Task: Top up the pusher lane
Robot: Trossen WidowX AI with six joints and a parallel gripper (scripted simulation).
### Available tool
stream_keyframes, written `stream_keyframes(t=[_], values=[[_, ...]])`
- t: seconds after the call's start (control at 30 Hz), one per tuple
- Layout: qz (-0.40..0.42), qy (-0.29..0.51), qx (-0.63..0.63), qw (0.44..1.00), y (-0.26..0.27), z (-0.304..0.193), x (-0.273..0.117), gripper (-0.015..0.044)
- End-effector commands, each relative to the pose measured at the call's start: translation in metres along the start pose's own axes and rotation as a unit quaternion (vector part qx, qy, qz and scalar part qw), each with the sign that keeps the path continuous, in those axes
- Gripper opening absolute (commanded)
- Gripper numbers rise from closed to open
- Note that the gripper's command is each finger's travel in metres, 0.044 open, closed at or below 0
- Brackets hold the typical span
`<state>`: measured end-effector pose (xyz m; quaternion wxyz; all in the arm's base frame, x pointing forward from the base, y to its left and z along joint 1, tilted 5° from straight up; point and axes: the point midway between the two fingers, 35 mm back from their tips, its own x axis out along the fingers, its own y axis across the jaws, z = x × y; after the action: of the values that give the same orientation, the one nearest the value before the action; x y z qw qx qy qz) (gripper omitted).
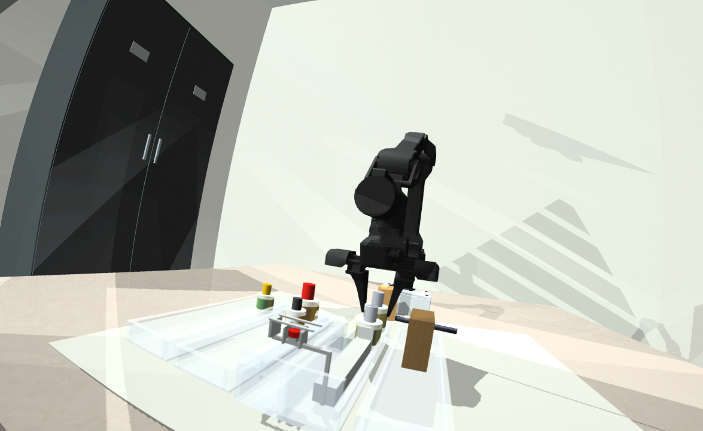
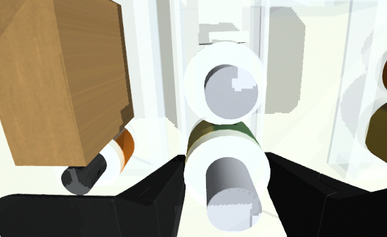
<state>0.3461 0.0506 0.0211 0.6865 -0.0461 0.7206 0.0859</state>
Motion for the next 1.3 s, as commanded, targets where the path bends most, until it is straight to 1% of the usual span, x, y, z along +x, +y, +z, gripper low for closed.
stream_keyframes(t=[0.0,1.27], values=[[-0.002,-0.011,0.002,1.000,0.000,0.005,0.000,0.0000],[-0.002,-0.010,0.002,1.000,0.000,0.003,0.013,0.0000]])
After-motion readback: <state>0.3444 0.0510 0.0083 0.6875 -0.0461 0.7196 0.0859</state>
